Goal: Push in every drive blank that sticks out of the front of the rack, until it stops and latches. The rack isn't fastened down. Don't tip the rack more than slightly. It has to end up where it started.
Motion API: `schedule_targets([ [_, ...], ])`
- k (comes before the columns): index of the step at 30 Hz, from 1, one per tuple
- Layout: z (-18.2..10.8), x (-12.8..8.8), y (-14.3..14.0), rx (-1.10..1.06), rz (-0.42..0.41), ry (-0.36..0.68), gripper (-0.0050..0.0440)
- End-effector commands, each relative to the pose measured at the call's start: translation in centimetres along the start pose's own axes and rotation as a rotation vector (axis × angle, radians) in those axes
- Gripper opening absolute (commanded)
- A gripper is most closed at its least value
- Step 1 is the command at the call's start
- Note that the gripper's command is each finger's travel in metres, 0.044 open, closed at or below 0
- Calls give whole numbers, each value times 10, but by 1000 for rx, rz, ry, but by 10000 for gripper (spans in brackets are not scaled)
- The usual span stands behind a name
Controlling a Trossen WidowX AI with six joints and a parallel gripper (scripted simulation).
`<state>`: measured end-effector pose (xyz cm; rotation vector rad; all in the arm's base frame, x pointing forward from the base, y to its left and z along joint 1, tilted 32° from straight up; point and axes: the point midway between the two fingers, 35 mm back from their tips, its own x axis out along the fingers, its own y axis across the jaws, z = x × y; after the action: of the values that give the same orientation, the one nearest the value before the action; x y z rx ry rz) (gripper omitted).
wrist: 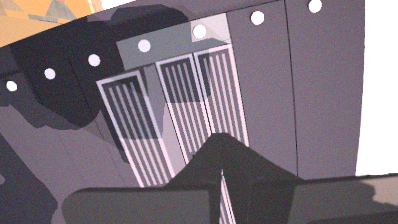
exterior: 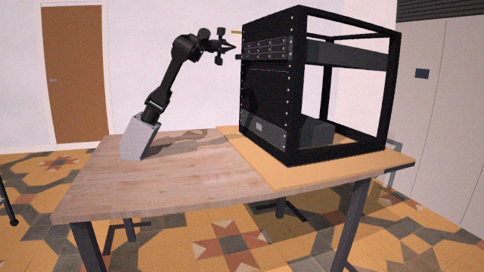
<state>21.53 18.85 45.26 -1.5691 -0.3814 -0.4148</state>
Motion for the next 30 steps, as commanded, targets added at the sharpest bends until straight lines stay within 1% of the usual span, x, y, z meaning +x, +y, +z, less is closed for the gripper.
schedule_targets([
  [1, -2, -1, -3, 80, -2, 4, -50],
  [9, -2, -3, -4, 256, -4, 4, -50],
  [11, -2, -3, -4, 256, -4, 4, -50],
  [26, -2, -7, -5, 697, -8, 3, -50],
  [28, -2, -7, -5, 697, -8, 3, -50],
  [30, -3, -8, -5, 764, -8, 3, -50],
])
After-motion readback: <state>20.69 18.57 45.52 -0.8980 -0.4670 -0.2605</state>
